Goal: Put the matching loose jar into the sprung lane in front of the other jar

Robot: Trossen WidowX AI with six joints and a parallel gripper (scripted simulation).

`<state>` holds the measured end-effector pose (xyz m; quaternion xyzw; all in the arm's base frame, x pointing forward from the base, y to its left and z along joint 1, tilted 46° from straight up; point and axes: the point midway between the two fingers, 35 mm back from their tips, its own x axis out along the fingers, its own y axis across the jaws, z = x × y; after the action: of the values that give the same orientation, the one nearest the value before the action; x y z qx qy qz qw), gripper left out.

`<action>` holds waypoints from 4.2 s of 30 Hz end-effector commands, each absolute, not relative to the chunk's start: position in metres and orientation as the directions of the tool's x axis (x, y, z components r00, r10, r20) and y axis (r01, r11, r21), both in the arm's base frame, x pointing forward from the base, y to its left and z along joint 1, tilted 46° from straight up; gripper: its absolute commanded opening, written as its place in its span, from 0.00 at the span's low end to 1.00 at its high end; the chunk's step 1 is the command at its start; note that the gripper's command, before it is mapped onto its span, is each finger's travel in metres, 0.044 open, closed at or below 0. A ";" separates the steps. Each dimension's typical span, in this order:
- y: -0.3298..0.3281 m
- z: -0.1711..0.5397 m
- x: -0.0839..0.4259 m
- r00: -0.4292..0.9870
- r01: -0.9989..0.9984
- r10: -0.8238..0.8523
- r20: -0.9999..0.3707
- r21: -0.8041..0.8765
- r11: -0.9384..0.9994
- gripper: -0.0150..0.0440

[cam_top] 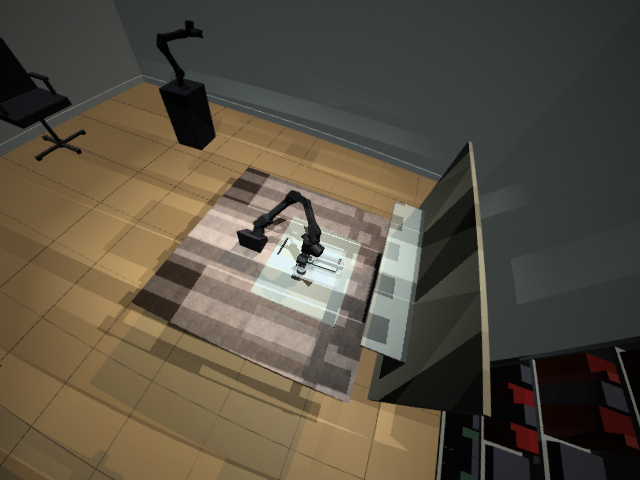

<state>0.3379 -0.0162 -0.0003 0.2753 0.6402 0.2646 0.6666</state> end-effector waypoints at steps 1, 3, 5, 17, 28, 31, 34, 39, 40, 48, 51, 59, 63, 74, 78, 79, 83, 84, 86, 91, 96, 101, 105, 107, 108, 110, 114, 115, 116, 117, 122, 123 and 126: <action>-0.016 0.001 0.345 0.065 -0.015 0.708 -0.704 0.708 0.706 0.25; -0.015 0.001 0.345 0.065 -0.015 0.708 -0.704 0.708 0.706 0.25; -0.015 0.000 0.345 0.065 -0.015 0.708 -0.704 0.708 0.706 0.25; -0.011 -0.003 0.346 0.065 -0.015 0.708 -0.704 0.708 0.706 0.25; -0.008 -0.006 0.346 0.065 -0.015 0.708 -0.703 0.709 0.706 0.25; -0.007 -0.007 0.345 0.065 -0.015 0.708 -0.703 0.709 0.706 0.25; -0.007 -0.008 0.345 0.065 -0.015 0.708 -0.703 0.709 0.705 0.25; -0.005 -0.009 0.345 0.065 -0.015 0.708 -0.703 0.709 0.705 0.25; -0.005 -0.009 0.345 0.065 -0.015 0.708 -0.703 0.709 0.705 0.25; -0.003 -0.011 0.345 0.065 -0.015 0.708 -0.703 0.709 0.705 0.25; -0.002 -0.012 0.344 0.065 -0.015 0.708 -0.703 0.709 0.705 0.25; 0.000 -0.015 0.344 0.065 -0.015 0.708 -0.703 0.709 0.705 0.25; 0.000 -0.015 0.343 0.065 -0.015 0.708 -0.703 0.709 0.705 0.25; 0.000 -0.016 0.341 0.064 -0.015 0.708 -0.703 0.709 0.705 0.25; 0.000 -0.016 0.341 0.064 -0.015 0.708 -0.703 0.709 0.705 0.25; 0.000 -0.016 0.340 0.064 -0.015 0.708 -0.703 0.709 0.705 0.25; 0.000 -0.016 0.340 0.064 -0.015 0.708 -0.703 0.709 0.705 0.25; 0.000 -0.016 0.340 0.064 -0.015 0.708 -0.703 0.709 0.705 0.25; 0.000 -0.016 0.339 0.064 -0.015 0.708 -0.703 0.709 0.705 0.25; 0.000 -0.016 0.338 0.064 -0.015 0.708 -0.703 0.709 0.705 0.25; 0.000 -0.016 0.338 0.064 -0.014 0.708 -0.703 0.709 0.705 0.25; 0.000 -0.016 0.337 0.064 -0.014 0.708 -0.703 0.709 0.705 0.25; 0.000 -0.016 0.336 0.064 -0.014 0.708 -0.703 0.709 0.705 0.25; 0.000 -0.016 0.336 0.064 -0.014 0.708 -0.703 0.709 0.705 0.25; 0.000 -0.016 0.336 0.064 -0.014 0.708 -0.703 0.709 0.705 0.25; 0.000 -0.016 0.335 0.064 -0.014 0.708 -0.703 0.709 0.705 0.25; 0.000 -0.016 0.334 0.064 -0.014 0.708 -0.703 0.709 0.705 0.25; 0.000 -0.016 0.334 0.064 -0.014 0.708 -0.703 0.709 0.705 0.25; 0.000 -0.016 0.333 0.064 -0.014 0.708 -0.703 0.709 0.705 0.25; 0.000 -0.017 0.332 0.064 -0.014 0.708 -0.703 0.709 0.705 0.25; 0.000 -0.017 0.331 0.064 -0.014 0.708 -0.703 0.709 0.705 0.25; 0.000 -0.017 0.331 0.064 -0.014 0.708 -0.703 0.709 0.705 0.25; 0.000 -0.017 0.331 0.064 -0.014 0.708 -0.703 0.709 0.705 0.25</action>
<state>0.3322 0.0001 -0.0168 0.2775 0.6310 0.2650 0.6742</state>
